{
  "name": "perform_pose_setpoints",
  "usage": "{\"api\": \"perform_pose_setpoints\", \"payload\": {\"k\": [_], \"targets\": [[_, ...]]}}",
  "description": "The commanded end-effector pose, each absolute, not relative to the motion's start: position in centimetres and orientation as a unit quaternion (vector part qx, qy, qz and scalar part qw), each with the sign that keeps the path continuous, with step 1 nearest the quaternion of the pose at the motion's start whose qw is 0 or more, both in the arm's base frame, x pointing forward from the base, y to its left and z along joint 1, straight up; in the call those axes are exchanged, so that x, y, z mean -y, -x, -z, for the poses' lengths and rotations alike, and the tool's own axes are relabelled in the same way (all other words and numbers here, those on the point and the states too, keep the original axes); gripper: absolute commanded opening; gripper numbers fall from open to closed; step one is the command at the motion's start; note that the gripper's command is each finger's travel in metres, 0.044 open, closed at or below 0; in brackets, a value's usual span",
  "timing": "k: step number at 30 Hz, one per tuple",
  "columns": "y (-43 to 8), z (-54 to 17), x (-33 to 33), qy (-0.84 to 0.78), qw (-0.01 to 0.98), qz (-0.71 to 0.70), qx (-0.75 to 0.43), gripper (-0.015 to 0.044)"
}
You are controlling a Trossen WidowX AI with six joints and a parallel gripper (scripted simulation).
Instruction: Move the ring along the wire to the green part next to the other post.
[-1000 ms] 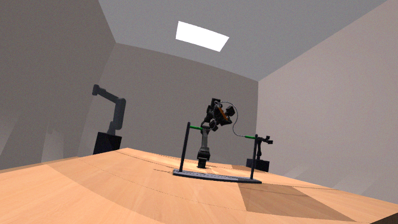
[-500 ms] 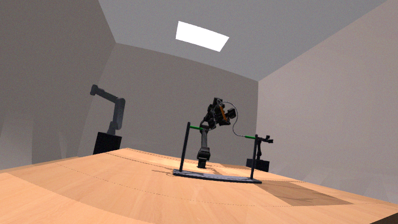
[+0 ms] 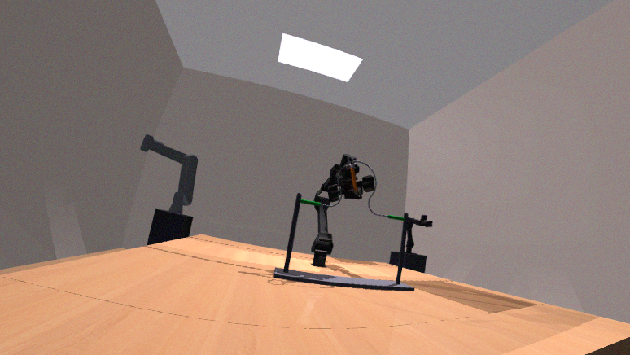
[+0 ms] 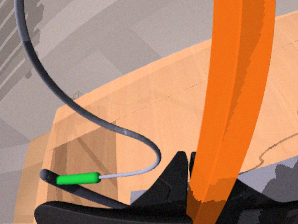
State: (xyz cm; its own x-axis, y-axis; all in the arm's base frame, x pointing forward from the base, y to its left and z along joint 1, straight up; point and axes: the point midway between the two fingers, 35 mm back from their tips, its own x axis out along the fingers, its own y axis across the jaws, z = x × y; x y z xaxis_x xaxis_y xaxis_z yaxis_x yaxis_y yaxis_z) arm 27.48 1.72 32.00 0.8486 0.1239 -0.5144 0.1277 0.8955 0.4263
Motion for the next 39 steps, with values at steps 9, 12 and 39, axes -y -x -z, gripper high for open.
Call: {"api": "perform_pose_setpoints", "payload": {"k": [9, 12, 39], "targets": [[-27.6, -31.6, -1.0, -0.143, 0.948, 0.039, -0.283, -0.015], [-27.6, -31.5, -0.8, -0.123, 0.95, 0.047, -0.284, -0.015], [-27.4, -31.4, 0.7, 0.056, 0.951, 0.113, -0.281, -0.015]]}}
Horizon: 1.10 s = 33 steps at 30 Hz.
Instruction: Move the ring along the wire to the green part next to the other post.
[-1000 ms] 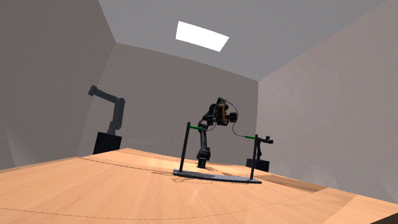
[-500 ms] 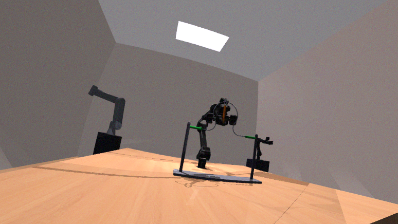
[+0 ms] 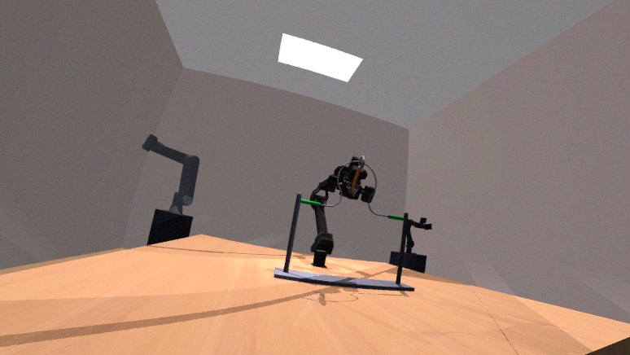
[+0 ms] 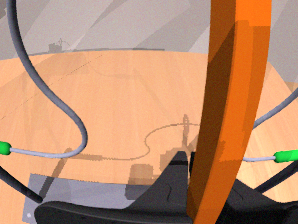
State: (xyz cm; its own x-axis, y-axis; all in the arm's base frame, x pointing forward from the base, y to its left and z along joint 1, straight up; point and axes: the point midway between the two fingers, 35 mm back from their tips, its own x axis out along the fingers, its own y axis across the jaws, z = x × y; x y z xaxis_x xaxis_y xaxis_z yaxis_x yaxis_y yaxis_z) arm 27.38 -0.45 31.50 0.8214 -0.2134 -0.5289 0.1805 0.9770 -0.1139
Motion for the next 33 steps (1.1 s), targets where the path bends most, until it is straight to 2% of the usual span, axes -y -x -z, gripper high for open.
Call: {"api": "perform_pose_setpoints", "payload": {"k": [1, 33], "targets": [[-27.4, -31.4, 0.8, 0.067, 0.951, 0.116, -0.28, -0.015], [-27.3, -32.1, 2.5, 0.276, 0.908, 0.178, -0.261, -0.015]]}}
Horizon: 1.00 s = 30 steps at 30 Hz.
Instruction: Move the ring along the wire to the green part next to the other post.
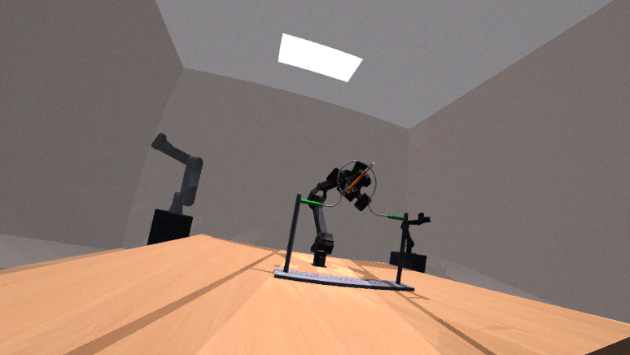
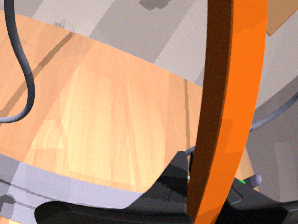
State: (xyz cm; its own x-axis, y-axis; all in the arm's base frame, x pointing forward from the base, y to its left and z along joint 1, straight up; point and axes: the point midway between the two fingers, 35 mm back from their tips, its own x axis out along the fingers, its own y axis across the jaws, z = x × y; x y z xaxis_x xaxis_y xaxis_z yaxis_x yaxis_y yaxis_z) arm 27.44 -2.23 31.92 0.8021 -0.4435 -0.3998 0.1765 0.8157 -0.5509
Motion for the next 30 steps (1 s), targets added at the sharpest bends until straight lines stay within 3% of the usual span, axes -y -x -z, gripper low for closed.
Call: {"api": "perform_pose_setpoints", "payload": {"k": [1, 30], "targets": [[-27.3, -32.1, 2.5, 0.282, 0.906, 0.18, -0.26, -0.015], [-27.2, -33.3, 3.6, 0.457, 0.829, 0.223, -0.234, -0.015]]}}
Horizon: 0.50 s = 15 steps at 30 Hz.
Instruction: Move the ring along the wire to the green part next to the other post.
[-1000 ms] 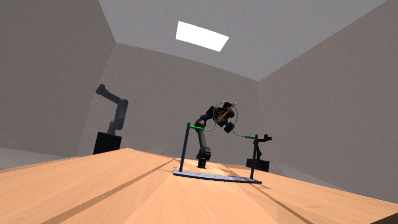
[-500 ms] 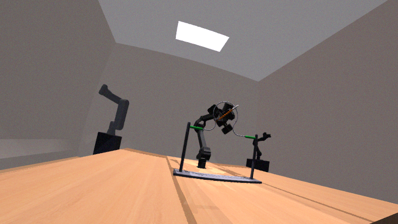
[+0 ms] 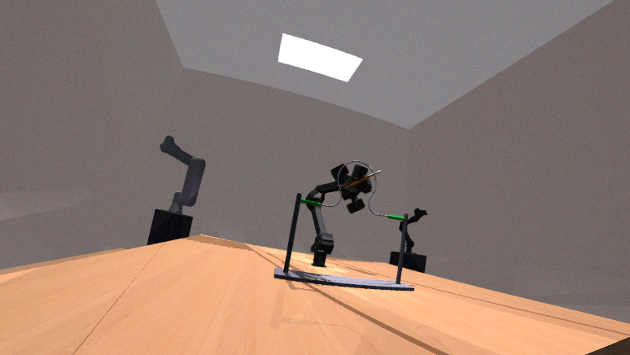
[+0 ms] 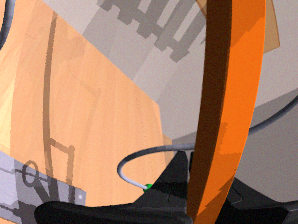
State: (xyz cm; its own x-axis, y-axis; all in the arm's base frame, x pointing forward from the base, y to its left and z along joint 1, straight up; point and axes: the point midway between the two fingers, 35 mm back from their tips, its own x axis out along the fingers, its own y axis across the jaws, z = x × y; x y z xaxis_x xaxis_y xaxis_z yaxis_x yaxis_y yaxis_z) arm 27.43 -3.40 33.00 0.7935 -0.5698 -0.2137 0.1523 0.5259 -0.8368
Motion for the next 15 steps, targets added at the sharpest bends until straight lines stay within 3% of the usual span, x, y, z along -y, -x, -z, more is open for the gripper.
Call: {"api": "perform_pose_setpoints", "payload": {"k": [1, 15], "targets": [[-27.15, -33.33, 3.68, 0.463, 0.825, 0.225, -0.233, -0.015], [-27.11, -34.05, 4.02, 0.543, 0.774, 0.243, -0.217, -0.015]]}}
